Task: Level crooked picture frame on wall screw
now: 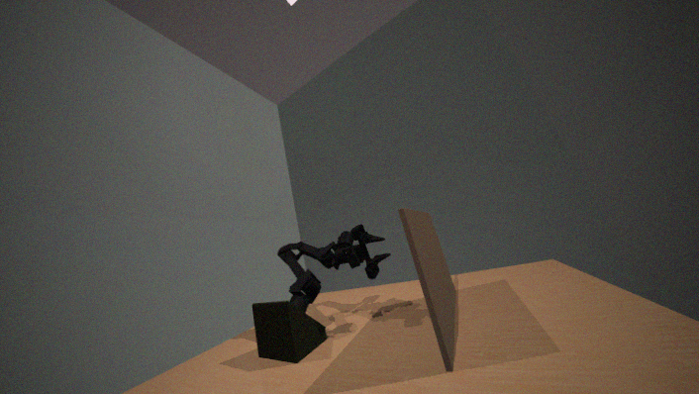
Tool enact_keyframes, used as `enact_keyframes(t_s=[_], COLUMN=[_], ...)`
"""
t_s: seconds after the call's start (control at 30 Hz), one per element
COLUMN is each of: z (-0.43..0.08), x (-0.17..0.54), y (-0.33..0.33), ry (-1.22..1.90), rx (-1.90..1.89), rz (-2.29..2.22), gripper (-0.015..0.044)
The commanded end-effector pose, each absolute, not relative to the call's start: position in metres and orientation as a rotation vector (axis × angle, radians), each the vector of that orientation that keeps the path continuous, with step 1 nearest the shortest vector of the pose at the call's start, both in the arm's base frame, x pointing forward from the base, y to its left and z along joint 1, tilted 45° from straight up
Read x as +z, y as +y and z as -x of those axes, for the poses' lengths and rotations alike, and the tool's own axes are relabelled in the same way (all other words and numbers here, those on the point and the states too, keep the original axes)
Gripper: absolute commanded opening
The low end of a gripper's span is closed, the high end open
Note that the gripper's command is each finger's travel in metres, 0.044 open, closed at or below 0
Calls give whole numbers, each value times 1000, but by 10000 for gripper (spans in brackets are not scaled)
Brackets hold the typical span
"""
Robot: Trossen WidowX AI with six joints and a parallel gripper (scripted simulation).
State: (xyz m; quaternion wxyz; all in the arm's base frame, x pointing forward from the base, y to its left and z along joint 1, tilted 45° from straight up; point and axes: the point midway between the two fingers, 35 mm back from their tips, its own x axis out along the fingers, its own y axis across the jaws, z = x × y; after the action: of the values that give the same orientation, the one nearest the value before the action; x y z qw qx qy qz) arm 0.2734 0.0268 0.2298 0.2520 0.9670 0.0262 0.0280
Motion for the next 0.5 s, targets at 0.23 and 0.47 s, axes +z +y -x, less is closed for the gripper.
enact_keyframes(t_s=[0.23,0.47], z=[-205,-187], x=[245,242], y=[0,1], ry=[86,92], rx=[64,55], rz=[-2644,-2650], gripper=[260,260])
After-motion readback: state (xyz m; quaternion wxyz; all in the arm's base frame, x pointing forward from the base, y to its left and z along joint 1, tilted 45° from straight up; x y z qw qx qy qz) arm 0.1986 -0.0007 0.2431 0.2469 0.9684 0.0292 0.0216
